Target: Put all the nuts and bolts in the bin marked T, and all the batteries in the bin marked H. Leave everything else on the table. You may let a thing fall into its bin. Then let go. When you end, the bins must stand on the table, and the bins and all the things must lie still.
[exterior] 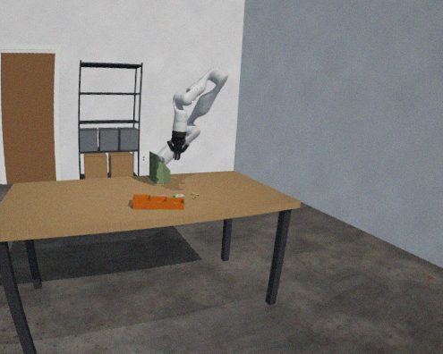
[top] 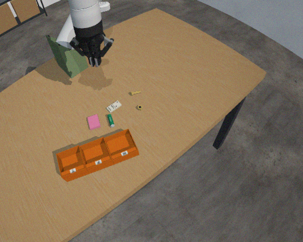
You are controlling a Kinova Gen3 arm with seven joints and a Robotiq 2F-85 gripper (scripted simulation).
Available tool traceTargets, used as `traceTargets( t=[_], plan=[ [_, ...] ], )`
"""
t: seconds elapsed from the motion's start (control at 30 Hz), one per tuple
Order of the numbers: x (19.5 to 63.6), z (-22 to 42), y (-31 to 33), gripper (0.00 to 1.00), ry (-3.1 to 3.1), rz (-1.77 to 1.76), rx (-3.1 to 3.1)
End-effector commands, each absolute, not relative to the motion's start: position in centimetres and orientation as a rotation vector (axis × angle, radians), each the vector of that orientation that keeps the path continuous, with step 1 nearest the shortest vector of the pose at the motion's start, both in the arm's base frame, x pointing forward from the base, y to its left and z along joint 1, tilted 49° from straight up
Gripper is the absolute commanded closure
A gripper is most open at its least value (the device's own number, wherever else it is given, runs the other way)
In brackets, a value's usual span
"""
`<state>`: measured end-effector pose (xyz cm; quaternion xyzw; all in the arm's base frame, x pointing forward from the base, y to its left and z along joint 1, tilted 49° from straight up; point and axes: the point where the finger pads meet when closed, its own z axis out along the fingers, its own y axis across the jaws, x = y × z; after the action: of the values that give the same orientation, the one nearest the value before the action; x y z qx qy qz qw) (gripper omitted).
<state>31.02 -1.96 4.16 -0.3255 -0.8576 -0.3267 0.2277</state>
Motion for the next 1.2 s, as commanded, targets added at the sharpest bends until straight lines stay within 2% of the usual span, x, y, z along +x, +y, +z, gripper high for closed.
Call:
traceTargets(
  t=[0.0, 0.57, 0.97, 1.17],
  plan=[
    [31.9, 3.8, -2.2, 0.91, -2.423, -0.959, -0.790],
    [36.8, 3.6, -1.8, 0.91, -2.768, -1.249, 0.138],
    [36.8, 3.6, -1.8, 0.91, -2.768, -1.250, 0.140],
    [37.5, -1.3, -2.6, 0.91, -2.823, -1.308, 0.574]
  ],
)
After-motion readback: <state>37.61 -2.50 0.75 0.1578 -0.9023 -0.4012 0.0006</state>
